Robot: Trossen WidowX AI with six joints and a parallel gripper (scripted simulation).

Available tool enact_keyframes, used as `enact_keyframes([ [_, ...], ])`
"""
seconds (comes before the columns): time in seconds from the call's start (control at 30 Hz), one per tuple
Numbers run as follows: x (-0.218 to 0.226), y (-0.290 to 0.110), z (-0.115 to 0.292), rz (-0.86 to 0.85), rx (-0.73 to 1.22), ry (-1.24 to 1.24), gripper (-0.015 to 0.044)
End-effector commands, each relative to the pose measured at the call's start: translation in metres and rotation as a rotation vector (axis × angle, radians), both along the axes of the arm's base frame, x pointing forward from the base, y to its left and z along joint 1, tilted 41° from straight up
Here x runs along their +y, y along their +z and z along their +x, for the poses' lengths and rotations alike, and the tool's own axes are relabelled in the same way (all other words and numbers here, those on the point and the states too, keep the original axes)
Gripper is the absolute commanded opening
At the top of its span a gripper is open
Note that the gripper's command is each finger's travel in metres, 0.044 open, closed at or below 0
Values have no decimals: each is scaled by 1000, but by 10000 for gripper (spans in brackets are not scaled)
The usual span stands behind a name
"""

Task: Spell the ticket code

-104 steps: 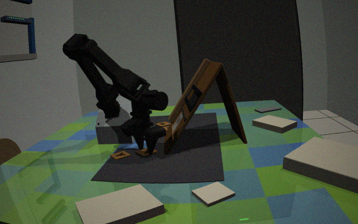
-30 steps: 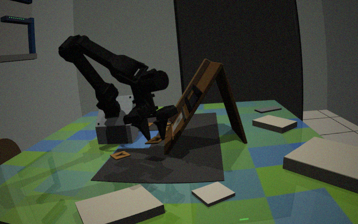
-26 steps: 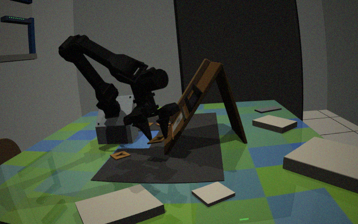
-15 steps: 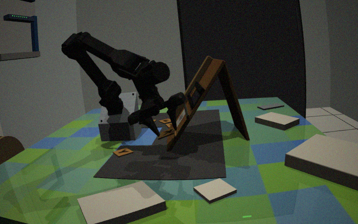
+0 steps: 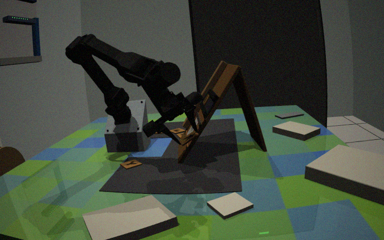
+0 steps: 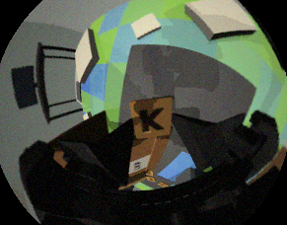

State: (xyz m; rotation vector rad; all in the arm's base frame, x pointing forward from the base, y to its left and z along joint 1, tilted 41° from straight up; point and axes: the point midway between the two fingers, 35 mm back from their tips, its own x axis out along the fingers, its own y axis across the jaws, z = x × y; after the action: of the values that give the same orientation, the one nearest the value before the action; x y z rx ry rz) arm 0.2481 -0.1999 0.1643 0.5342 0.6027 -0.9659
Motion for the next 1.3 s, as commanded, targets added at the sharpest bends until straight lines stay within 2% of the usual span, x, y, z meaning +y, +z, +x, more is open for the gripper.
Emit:
enact_keyframes([
  [0.0, 0, 10, 10, -57, 29, 119, 0],
  [0.63, 6, 41, 41, -376, 209, 623, 0],
  [1.27, 14, 75, 68, -809, 385, 1058, 0],
])
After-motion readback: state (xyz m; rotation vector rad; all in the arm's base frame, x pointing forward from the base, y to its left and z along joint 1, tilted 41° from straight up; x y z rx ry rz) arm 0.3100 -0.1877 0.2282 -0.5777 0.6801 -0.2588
